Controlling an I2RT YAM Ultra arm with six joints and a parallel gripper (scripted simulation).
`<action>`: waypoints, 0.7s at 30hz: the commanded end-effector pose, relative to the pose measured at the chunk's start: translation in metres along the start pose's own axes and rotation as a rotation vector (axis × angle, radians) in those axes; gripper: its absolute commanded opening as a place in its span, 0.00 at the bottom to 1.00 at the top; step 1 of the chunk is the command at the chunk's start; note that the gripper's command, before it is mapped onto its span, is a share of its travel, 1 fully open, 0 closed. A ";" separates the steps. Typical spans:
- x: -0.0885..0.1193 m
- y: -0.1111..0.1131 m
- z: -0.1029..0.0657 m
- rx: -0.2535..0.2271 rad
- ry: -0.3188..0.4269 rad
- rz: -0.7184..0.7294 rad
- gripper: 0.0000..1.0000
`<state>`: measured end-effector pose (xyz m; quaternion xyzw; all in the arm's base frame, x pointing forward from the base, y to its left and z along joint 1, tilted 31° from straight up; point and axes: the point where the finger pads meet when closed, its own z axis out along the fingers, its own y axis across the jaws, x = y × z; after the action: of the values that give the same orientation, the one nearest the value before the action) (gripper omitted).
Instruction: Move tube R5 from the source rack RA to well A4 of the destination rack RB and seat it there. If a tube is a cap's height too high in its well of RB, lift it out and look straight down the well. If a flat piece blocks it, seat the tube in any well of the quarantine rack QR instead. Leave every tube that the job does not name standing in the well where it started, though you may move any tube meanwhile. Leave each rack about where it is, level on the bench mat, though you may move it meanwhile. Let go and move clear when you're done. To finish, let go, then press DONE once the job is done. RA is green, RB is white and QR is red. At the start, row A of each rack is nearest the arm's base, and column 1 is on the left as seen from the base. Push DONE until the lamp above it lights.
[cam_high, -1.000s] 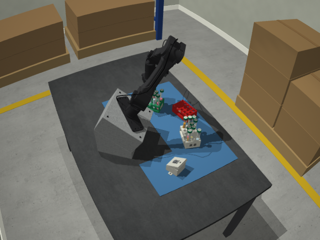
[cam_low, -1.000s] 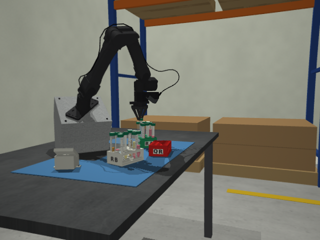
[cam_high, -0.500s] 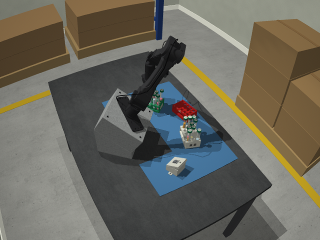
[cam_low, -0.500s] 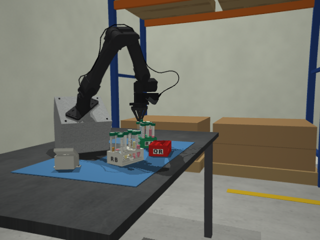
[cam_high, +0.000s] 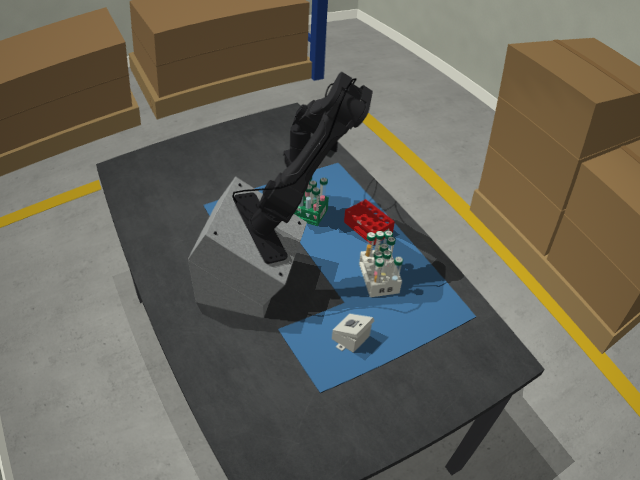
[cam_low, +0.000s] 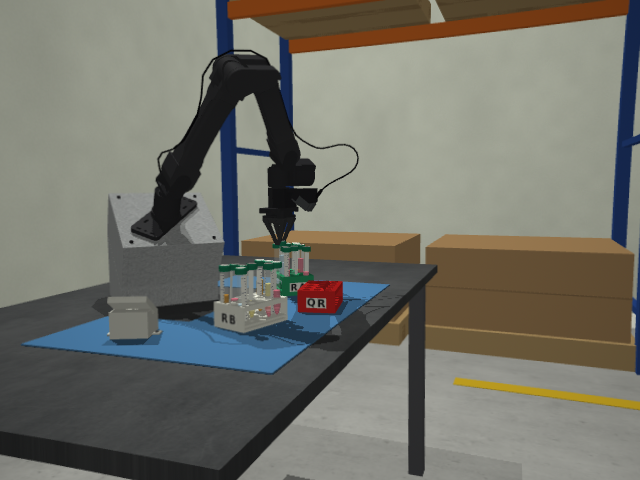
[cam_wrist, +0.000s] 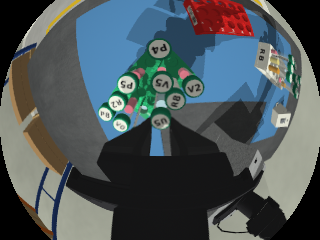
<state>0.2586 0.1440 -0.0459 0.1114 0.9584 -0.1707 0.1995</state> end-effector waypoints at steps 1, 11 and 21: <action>0.006 -0.007 0.009 0.031 -0.002 -0.029 0.00; 0.005 -0.010 0.011 0.040 0.004 -0.033 0.00; 0.004 -0.008 0.018 0.032 -0.001 -0.022 0.00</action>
<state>0.2606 0.1399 -0.0550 0.1107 0.9586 -0.1707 0.1990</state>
